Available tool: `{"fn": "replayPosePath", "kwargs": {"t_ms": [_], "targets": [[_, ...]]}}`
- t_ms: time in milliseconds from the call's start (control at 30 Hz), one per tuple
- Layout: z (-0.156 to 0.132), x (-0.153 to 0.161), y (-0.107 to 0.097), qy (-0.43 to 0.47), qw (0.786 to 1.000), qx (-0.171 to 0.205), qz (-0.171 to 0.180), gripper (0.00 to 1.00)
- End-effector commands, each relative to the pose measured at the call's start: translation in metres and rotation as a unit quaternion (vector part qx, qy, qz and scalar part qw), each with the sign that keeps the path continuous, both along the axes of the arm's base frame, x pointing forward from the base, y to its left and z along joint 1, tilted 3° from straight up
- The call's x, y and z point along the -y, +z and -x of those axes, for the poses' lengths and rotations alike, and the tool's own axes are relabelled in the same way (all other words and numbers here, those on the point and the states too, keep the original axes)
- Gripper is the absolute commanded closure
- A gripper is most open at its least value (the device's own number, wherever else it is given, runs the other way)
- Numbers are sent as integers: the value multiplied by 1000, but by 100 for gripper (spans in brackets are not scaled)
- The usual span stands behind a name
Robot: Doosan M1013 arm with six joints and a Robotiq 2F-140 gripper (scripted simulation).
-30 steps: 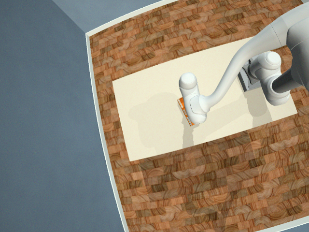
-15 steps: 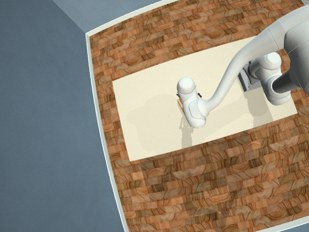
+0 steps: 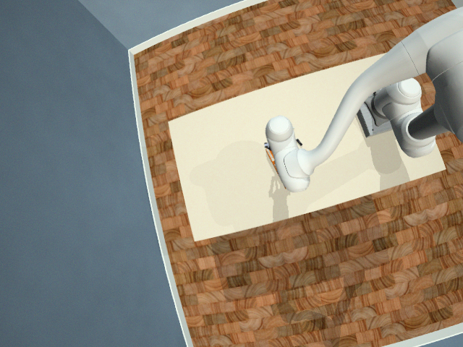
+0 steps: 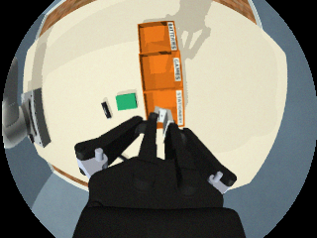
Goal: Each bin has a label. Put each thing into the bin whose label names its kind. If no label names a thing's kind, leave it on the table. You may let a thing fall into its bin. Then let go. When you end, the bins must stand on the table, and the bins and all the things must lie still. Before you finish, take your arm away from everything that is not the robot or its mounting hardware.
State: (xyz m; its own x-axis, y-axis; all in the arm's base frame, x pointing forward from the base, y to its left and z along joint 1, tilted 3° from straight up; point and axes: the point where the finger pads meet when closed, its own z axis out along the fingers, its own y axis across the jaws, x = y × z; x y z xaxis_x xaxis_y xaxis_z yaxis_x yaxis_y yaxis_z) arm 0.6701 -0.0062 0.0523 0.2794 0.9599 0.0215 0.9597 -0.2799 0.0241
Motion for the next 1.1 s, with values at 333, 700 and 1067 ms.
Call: {"fn": "replayPosePath", "kwargs": {"t_ms": [333, 700, 1067], "targets": [[0, 0, 0, 177, 984, 4, -11, 94], [0, 0, 0, 177, 984, 4, -11, 94], [0, 0, -14, 177, 984, 4, -11, 94]]}}
